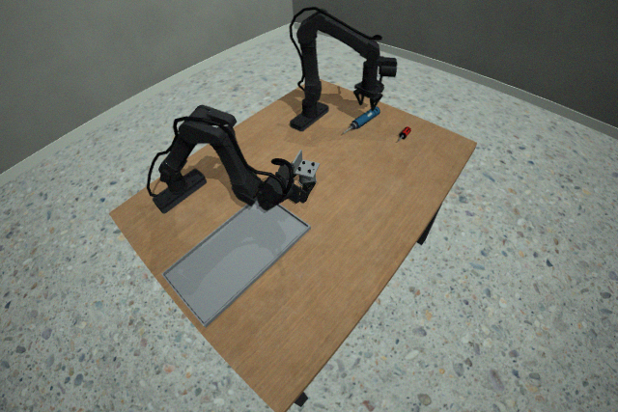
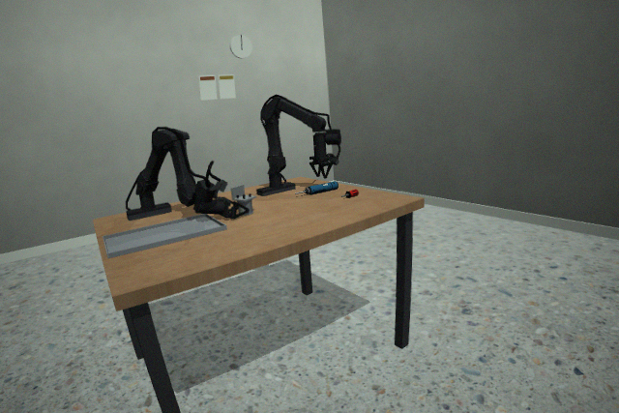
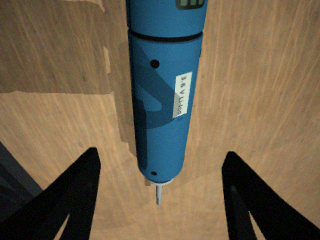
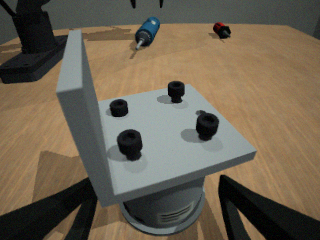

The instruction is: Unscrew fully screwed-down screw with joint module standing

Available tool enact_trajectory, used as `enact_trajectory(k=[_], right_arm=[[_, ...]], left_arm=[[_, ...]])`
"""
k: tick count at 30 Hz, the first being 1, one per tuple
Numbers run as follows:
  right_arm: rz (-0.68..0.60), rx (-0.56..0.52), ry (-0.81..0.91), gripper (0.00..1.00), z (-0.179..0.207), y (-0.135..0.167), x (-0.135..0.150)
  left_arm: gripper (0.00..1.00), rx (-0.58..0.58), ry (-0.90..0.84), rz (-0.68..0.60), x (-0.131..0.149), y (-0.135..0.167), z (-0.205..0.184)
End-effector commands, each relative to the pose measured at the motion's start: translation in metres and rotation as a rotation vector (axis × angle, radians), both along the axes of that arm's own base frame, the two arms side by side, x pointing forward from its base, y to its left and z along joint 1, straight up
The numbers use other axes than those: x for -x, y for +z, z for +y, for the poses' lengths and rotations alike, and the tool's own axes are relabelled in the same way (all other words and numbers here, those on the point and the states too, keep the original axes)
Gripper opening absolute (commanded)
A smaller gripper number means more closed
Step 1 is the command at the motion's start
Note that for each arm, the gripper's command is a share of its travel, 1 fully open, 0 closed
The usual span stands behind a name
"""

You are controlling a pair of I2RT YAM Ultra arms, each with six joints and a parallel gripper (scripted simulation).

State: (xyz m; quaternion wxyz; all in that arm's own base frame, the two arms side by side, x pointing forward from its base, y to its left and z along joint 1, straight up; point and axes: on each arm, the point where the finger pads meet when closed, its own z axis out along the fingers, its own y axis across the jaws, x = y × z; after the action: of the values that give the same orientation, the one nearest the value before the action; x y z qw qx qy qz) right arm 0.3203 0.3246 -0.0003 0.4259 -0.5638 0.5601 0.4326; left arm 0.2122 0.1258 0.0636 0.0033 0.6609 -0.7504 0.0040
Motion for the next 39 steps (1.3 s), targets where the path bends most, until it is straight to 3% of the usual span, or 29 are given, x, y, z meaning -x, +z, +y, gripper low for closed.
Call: enact_trajectory(k=[1, 39], right_arm=[[-0.033, -0.022, 0.007, 0.86, 0.013, 0.01, -0.007], [-0.03, -0.024, 0.012, 0.86, 0.02, 0.016, -0.007]], left_arm=[[0.65, -0.016, 0.006, -0.009, -0.002, 0.004, 0.003], [0.65, -0.016, 0.006, -0.009, -0.002, 0.004, 0.003]])
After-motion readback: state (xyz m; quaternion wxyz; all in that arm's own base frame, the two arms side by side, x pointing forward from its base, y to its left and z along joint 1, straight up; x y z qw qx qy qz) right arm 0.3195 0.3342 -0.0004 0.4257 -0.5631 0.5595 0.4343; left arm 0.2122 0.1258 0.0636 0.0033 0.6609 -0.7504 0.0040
